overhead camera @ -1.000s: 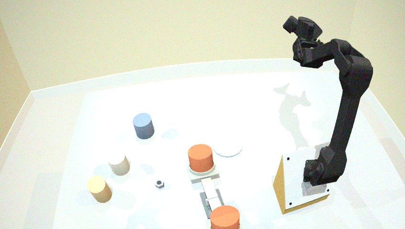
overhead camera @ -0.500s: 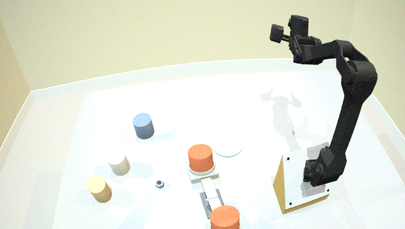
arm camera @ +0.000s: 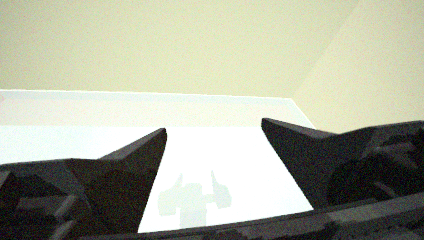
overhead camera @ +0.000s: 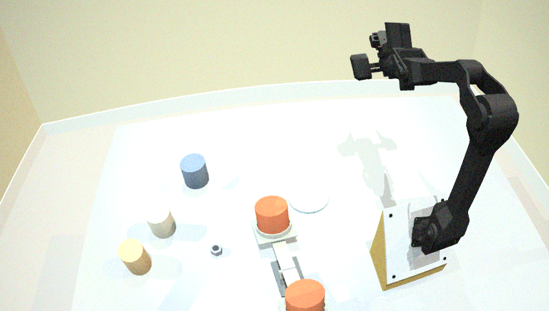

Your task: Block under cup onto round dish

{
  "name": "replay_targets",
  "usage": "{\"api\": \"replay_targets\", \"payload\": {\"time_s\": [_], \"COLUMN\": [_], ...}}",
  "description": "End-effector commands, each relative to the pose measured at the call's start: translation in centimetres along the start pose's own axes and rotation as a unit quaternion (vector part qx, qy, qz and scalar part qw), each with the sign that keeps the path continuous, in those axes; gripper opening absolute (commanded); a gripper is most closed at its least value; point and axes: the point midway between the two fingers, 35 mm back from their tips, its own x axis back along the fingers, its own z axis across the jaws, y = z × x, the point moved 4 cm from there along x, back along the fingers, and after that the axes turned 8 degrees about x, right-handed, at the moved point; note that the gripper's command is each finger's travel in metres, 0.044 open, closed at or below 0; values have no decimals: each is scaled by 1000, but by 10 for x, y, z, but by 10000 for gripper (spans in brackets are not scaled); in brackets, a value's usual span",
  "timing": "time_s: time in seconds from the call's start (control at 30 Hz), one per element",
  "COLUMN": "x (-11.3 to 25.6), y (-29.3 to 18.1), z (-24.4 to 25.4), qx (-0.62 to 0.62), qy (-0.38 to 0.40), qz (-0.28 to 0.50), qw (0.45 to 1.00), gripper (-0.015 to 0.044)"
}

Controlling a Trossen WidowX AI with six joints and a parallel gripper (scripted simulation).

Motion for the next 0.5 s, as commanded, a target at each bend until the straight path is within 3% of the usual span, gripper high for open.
{"api": "replay_targets", "payload": {"time_s": [0.0, 0.47], "x": [11, 59], "y": [-5, -29], "z": [16, 67], "qx": [48, 201], "qy": [45, 206], "qz": [16, 55], "qw": [998, 956], "gripper": [440, 440]}}
